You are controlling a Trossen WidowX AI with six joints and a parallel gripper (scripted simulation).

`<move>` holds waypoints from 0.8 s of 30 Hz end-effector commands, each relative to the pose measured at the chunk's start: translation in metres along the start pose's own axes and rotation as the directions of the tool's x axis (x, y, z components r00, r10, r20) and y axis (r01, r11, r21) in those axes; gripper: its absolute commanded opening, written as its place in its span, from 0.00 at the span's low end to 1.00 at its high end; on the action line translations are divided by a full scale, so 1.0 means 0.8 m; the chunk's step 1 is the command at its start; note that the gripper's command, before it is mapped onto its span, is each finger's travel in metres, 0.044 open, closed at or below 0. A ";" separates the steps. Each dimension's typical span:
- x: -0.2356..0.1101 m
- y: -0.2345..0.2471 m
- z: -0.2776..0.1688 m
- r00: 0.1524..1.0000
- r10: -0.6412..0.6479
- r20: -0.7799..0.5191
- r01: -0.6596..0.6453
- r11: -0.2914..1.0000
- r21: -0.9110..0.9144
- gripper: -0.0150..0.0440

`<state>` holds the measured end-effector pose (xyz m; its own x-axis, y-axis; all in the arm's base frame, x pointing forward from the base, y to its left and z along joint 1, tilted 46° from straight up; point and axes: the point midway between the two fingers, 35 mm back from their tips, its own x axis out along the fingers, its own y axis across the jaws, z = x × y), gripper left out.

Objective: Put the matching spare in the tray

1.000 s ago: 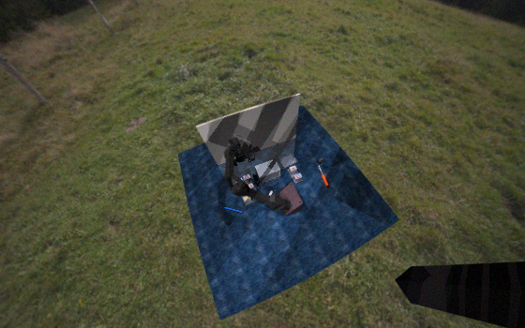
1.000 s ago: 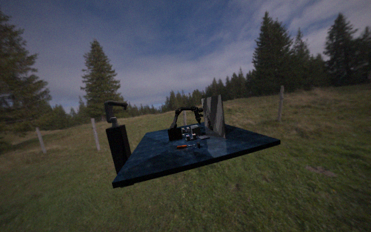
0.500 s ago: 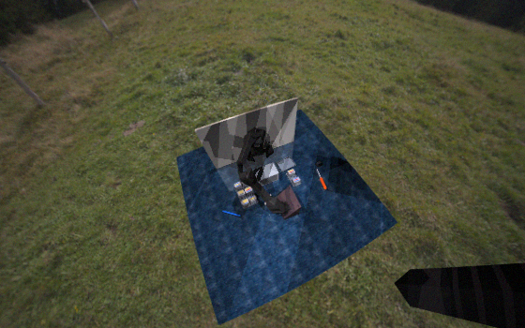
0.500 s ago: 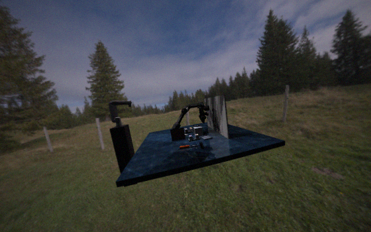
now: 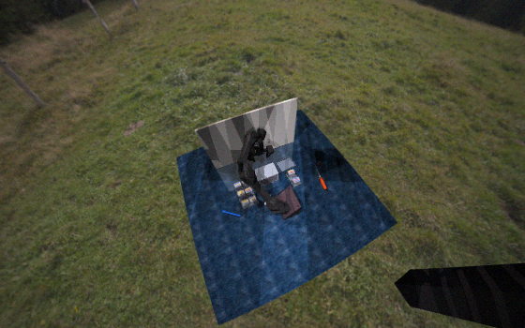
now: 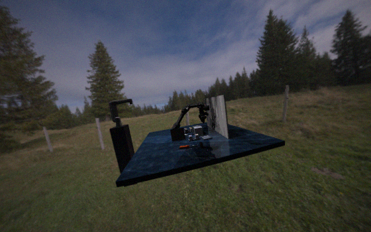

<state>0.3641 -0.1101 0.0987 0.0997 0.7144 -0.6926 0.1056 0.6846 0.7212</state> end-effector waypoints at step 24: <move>0.048 0.177 -0.270 1.000 -0.004 -0.009 -0.009 -0.058 -0.998 1.00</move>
<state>0.2195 0.0129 0.1794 0.0870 0.7027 -0.7062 -0.9138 0.3386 0.2244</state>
